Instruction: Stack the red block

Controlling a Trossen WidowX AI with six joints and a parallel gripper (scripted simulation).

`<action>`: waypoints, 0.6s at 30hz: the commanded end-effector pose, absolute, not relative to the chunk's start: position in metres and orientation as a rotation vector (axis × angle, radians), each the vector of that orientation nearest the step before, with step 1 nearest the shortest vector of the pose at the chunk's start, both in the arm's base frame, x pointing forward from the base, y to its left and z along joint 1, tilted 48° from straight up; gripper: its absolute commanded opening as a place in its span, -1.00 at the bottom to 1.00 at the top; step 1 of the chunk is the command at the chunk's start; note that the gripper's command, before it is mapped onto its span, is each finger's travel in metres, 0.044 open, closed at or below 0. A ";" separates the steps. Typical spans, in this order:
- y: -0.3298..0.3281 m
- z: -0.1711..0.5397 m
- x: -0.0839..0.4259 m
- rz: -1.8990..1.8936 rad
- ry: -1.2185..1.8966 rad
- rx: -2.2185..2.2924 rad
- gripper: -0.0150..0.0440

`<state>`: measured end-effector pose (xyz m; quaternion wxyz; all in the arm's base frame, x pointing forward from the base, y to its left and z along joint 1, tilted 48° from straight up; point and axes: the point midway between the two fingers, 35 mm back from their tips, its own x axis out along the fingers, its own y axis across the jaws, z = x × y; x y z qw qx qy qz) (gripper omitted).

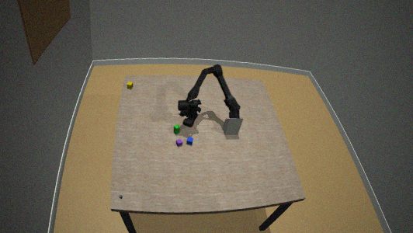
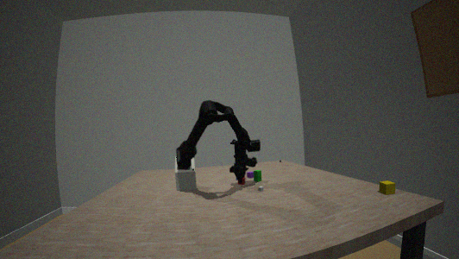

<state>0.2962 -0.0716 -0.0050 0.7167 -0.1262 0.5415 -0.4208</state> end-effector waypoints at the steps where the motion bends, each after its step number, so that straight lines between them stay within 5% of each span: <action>1: -0.060 0.006 0.298 -0.930 1.189 -0.273 -0.49; 18: 0.004 0.063 0.292 -0.928 1.191 -0.273 -0.49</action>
